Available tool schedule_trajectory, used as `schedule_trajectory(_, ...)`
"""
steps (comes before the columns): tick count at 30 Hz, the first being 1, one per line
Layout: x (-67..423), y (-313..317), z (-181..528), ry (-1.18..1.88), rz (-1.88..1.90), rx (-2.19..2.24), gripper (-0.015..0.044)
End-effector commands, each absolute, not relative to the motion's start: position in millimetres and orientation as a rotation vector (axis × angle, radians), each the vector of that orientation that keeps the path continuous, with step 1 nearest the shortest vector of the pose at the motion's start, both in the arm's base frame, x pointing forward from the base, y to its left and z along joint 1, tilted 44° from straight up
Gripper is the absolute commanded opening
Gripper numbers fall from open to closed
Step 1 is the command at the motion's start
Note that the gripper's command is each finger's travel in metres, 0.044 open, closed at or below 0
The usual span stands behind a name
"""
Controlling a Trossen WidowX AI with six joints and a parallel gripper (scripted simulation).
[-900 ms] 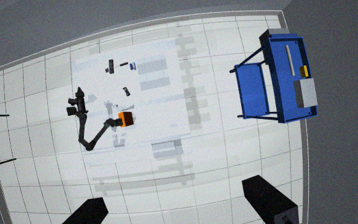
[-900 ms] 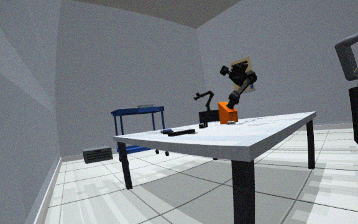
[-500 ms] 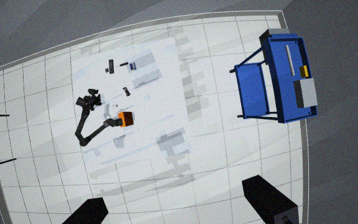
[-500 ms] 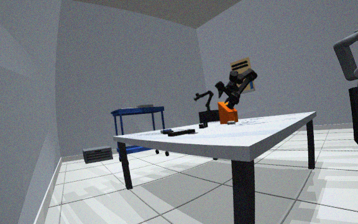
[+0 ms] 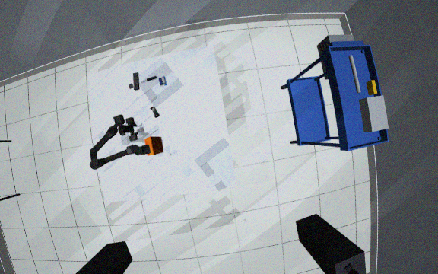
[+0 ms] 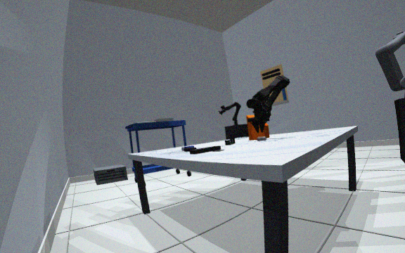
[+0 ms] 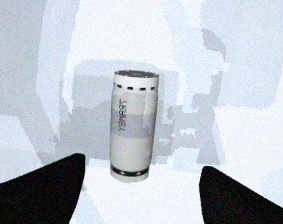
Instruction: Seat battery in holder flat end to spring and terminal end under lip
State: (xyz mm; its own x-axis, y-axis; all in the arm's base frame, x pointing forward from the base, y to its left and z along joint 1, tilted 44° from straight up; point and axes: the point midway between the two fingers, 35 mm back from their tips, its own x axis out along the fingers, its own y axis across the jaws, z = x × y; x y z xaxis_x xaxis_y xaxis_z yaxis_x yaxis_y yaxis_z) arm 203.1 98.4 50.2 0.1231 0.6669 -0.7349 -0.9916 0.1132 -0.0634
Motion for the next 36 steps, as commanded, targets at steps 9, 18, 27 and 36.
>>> schedule_trajectory(9, 199, 107, 43, 0.611, 1.380, -0.639, 0.0246)
schedule_trajectory(18, 201, 116, 32, 0.612, 1.380, -0.640, 0.0246)
schedule_trajectory(27, 202, 126, 22, 0.611, 1.380, -0.638, 0.0246)
schedule_trajectory(36, 202, 136, 14, 0.608, 1.381, -0.635, 0.0246)
